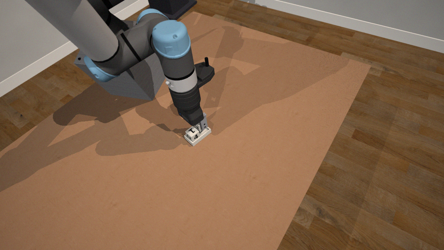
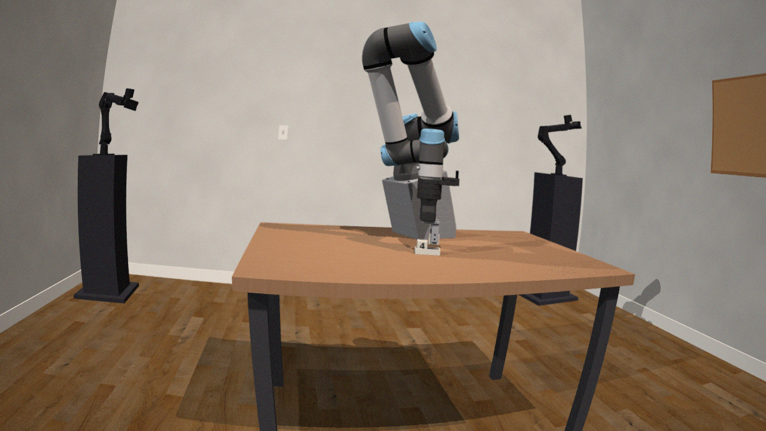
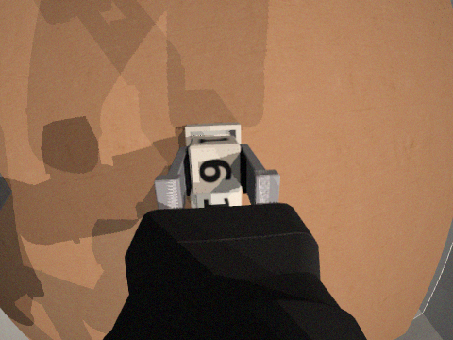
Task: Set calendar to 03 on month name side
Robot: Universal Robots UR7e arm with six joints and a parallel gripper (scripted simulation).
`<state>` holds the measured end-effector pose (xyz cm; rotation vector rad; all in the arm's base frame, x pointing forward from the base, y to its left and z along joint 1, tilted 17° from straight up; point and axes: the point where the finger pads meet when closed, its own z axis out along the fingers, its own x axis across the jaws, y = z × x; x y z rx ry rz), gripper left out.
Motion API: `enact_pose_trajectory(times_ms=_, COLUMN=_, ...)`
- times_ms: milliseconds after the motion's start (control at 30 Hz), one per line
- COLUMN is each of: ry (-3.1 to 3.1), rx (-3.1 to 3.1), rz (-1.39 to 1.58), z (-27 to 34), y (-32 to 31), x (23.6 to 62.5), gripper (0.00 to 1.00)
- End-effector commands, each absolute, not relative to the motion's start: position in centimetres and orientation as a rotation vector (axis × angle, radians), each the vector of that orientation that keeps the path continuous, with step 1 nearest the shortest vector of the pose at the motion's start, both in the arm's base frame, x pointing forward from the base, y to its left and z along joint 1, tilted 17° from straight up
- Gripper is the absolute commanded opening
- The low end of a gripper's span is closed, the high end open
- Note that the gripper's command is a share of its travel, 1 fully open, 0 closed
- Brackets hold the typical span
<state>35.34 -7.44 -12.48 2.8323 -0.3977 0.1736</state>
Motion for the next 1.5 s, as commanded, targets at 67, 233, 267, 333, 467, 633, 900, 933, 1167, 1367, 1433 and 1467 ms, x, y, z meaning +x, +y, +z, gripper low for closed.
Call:
enact_pose_trajectory(times_ms=67, ry=-0.398, rx=2.830, rz=0.182, z=-12.93, y=-7.74, x=35.63, gripper=0.60)
enact_pose_trajectory(times_ms=233, ry=-0.398, rx=2.830, rz=0.183, z=-13.22, y=-7.81, x=35.66, gripper=0.60)
enact_pose_trajectory(times_ms=267, ry=-0.397, rx=2.830, rz=0.182, z=-13.26, y=-7.81, x=35.66, gripper=0.60)
enact_pose_trajectory(times_ms=333, ry=-0.397, rx=2.831, rz=0.182, z=-13.34, y=-7.81, x=35.63, gripper=0.60)
enact_pose_trajectory(times_ms=467, ry=-0.397, rx=2.831, rz=0.181, z=-13.39, y=-7.78, x=35.59, gripper=0.60)
enact_pose_trajectory(times_ms=633, ry=-0.397, rx=2.831, rz=0.182, z=-13.41, y=-7.82, x=35.63, gripper=0.60)
enact_pose_trajectory(times_ms=900, ry=-0.397, rx=2.831, rz=0.182, z=-13.39, y=-7.82, x=35.63, gripper=0.60)
enact_pose_trajectory(times_ms=933, ry=-0.397, rx=2.831, rz=0.182, z=-13.39, y=-7.81, x=35.63, gripper=0.60)
enact_pose_trajectory(times_ms=1167, ry=-0.397, rx=2.831, rz=0.182, z=-13.39, y=-7.81, x=35.63, gripper=0.60)
enact_pose_trajectory(times_ms=1367, ry=-0.397, rx=2.831, rz=0.182, z=-13.40, y=-7.82, x=35.63, gripper=0.60)
enact_pose_trajectory(times_ms=1433, ry=-0.397, rx=2.831, rz=0.182, z=-13.42, y=-7.82, x=35.63, gripper=0.60)
enact_pose_trajectory(times_ms=1467, ry=-0.397, rx=2.831, rz=0.182, z=-13.44, y=-7.83, x=35.63, gripper=0.60)
